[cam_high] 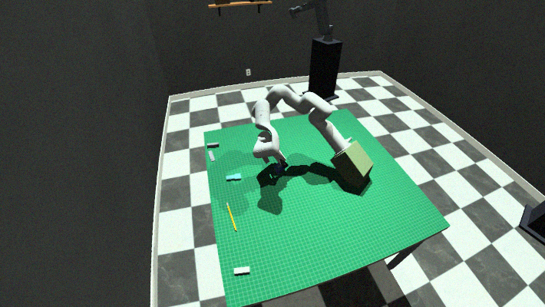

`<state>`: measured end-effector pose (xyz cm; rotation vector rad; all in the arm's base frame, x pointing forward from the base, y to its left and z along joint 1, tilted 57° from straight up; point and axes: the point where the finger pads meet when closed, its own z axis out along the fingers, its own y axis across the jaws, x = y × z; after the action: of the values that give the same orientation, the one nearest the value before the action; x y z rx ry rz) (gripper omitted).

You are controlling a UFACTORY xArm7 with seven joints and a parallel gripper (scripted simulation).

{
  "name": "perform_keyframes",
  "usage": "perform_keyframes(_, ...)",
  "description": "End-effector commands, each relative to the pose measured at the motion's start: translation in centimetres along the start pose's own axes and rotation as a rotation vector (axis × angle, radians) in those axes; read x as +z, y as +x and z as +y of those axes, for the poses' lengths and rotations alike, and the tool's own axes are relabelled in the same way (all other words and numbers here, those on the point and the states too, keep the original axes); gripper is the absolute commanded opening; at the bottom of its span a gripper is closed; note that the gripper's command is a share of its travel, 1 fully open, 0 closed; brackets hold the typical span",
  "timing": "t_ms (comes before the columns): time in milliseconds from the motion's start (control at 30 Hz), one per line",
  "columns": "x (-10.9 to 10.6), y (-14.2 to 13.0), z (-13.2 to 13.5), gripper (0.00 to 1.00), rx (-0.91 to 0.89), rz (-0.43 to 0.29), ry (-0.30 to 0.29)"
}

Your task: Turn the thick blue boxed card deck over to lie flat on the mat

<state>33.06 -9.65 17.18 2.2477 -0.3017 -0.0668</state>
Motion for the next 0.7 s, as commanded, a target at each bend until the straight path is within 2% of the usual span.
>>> perform_keyframes(0,-0.4,0.2,-0.1,0.67,-0.002,0.016,0.002)
perform_keyframes(667,-2.0,1.2,-0.1,0.67,-0.002,0.069,0.002)
